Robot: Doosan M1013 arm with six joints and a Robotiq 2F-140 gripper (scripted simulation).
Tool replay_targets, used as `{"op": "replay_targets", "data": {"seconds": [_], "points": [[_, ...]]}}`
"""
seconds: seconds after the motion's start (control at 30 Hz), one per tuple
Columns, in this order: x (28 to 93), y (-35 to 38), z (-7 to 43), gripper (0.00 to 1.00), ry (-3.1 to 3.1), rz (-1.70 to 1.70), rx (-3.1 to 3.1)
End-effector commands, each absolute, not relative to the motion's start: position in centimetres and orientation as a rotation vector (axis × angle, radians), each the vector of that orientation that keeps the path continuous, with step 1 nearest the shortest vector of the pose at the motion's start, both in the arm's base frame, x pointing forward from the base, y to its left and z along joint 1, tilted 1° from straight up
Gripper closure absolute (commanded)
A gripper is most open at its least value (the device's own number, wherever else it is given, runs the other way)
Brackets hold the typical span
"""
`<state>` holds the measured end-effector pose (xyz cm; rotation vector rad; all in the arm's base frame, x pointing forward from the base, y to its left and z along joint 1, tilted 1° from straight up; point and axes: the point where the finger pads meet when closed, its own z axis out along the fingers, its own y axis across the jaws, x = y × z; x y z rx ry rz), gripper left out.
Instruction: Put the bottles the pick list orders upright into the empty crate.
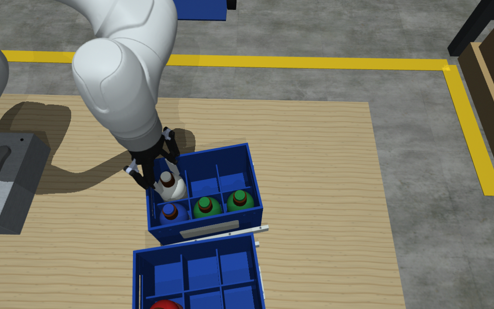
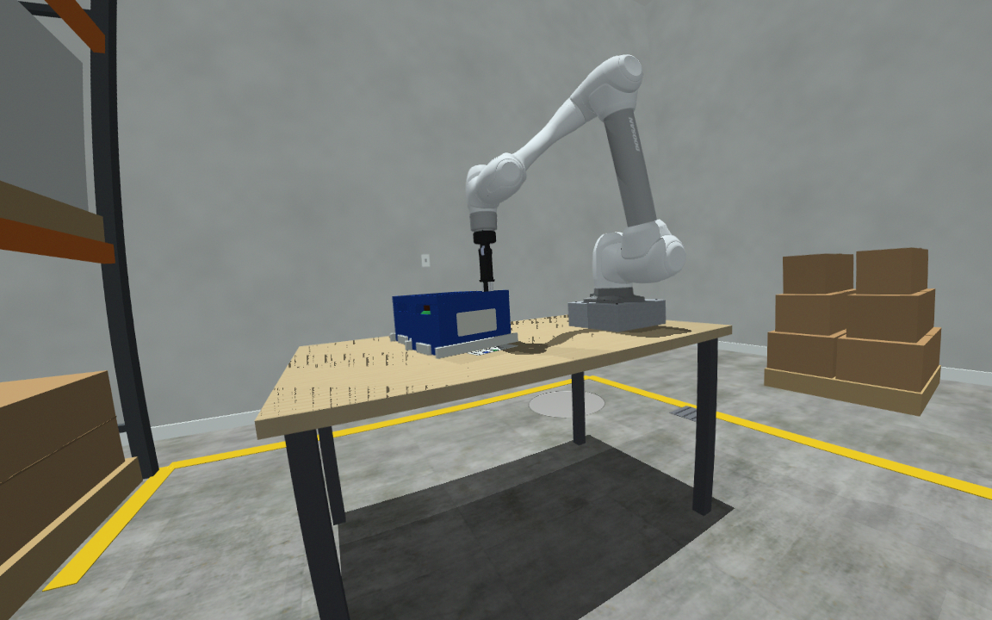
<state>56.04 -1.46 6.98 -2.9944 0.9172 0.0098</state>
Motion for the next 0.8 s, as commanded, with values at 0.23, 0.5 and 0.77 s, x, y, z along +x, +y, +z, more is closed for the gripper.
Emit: {"op": "replay_targets", "data": {"seconds": [0.23, 0.5, 0.77], "points": [[56.04, -1.45, 6.99, 0.62, 0.917, 0.01, -2.994], [56.04, -1.45, 6.99, 0.62, 0.917, 0.01, -2.994], [56.04, -1.45, 6.99, 0.62, 0.917, 0.01, -2.994]]}}
